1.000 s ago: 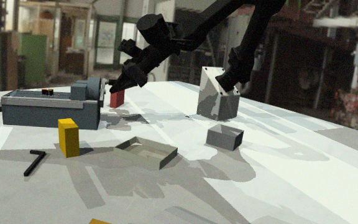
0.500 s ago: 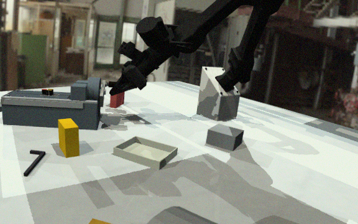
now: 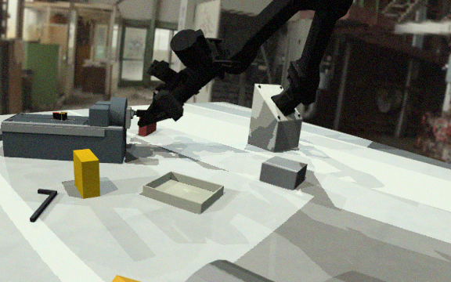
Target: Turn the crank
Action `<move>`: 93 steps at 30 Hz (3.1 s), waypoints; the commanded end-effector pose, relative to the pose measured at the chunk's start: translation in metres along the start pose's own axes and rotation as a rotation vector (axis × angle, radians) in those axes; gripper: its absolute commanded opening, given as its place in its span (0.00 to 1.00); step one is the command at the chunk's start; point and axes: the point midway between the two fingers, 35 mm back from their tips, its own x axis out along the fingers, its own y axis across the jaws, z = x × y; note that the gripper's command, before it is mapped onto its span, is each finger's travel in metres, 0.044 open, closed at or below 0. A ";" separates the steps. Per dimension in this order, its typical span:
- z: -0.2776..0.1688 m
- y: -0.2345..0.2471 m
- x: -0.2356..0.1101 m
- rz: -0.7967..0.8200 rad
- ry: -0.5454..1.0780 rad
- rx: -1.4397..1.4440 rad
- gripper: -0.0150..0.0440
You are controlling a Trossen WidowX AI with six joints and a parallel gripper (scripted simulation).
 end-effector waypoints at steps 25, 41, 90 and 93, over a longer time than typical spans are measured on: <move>-0.022 0.020 0.022 -0.005 0.006 0.002 0.25; -0.024 0.028 0.023 -0.004 0.007 0.003 0.25; -0.023 0.035 0.023 -0.004 0.007 0.003 0.25; -0.023 0.035 0.023 -0.004 0.007 0.003 0.25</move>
